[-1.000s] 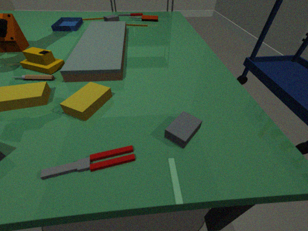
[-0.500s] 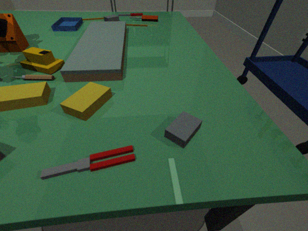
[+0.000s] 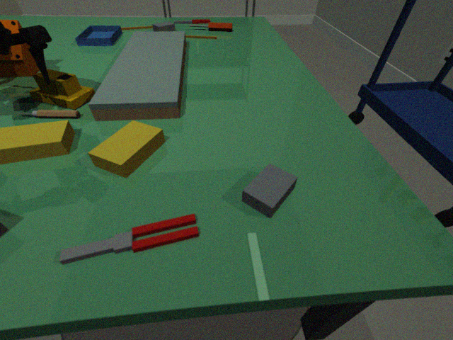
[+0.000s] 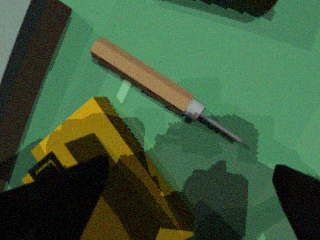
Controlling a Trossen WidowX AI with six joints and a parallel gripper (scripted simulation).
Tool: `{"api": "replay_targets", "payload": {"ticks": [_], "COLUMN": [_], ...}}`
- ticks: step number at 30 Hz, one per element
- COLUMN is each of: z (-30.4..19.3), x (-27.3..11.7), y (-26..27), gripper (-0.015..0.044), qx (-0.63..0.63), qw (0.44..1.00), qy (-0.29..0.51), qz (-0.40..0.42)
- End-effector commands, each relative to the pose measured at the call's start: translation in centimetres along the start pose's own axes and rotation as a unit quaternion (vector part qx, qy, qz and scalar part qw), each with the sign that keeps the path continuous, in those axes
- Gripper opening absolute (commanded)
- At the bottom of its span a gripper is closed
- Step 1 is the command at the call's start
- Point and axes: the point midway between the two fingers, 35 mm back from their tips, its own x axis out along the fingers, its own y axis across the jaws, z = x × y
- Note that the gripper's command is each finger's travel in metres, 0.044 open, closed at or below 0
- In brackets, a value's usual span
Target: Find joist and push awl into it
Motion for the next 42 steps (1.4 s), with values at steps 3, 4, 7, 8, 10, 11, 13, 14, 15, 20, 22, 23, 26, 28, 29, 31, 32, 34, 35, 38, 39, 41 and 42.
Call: {"api": "replay_targets", "payload": {"ticks": [3,4,7,8,10,11,13,14,15,20,22,23,26,28,29,31,32,34,35,38,39,41,42], "z": [-1.7,-2.2,-2.8,-2.8,-2.8,-2.8,-2.8,-2.8,-2.8,-2.8,-2.9,-2.9,-3.1,-3.2,-3.2,-3.2,-3.2,-3.3,-3.3,-3.4,-3.5,-3.5,-3.6], "x": [-1.7,-2.0,-2.5,-2.5,-2.5,-2.5,-2.5,-2.5,-2.5,-2.5,-2.5,-2.5,-2.5,-2.5,-2.5,-2.5,-2.5,-2.4,-2.2,-1.8,-1.6,-1.3,-1.2], "y": [5.1,5.7,6.7,6.7,6.7,6.7,6.7,6.7,6.7,6.7,6.9,7.0,7.3,7.5,7.6,7.7,7.7,7.7,7.7,7.7,7.7,7.7,7.7], "gripper": [0.0440,0.0440,0.0440,0.0440,0.0440,0.0440,0.0440,0.0440,0.0440,0.0440,0.0440,0.0440,0.0440,0.0440,0.0440,0.0440,0.0440,0.0440,0.0440,0.0440,0.0440,0.0440,0.0440], "qx": [-0.243,-0.281,-0.335,-0.335,-0.335,-0.335,-0.335,-0.335,-0.335,-0.338,-0.346,-0.351,-0.366,-0.376,-0.379,-0.382,-0.382,-0.382,-0.382,-0.382,-0.382,-0.382,-0.382], "qw": [0.969,0.959,0.941,0.941,0.941,0.941,0.941,0.941,0.941,0.940,0.937,0.935,0.929,0.925,0.924,0.923,0.923,0.923,0.923,0.923,0.923,0.923,0.923], "qy": [-0.013,-0.019,-0.028,-0.028,-0.028,-0.028,-0.028,-0.028,-0.028,-0.028,-0.027,-0.027,-0.026,-0.025,-0.025,-0.025,-0.025,-0.025,-0.024,-0.023,-0.023,-0.022,-0.022], "qz": [0.031,0.033,0.035,0.035,0.035,0.035,0.035,0.035,0.035,0.035,0.038,0.039,0.043,0.045,0.046,0.047,0.047,0.047,0.047,0.047,0.048,0.048,0.048]}}
